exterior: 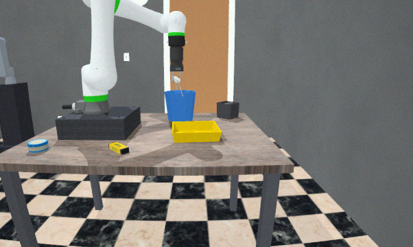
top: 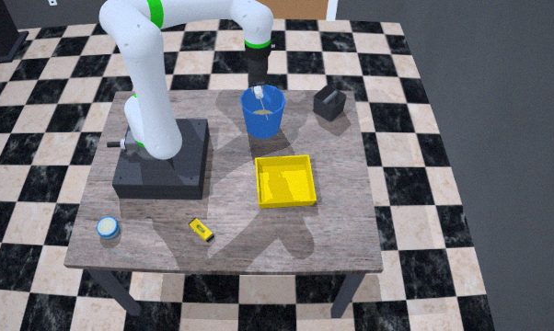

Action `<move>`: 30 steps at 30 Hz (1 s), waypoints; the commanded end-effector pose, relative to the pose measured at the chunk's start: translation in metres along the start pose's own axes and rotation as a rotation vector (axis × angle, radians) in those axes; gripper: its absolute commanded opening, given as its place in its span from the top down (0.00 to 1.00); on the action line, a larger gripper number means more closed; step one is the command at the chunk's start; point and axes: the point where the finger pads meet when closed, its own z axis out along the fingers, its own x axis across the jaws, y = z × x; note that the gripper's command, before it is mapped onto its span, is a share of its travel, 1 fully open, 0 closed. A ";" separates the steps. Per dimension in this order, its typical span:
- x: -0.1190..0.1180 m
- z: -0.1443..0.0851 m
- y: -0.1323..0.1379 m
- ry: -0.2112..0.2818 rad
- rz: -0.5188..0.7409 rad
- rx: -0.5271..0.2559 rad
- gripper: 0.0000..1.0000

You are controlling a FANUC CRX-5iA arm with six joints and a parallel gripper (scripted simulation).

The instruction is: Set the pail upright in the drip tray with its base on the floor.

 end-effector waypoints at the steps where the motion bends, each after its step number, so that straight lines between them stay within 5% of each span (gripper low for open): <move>1: 0.001 -0.004 0.000 0.003 0.000 0.000 1.00; 30: 0.001 -0.049 0.000 0.003 0.000 0.000 1.00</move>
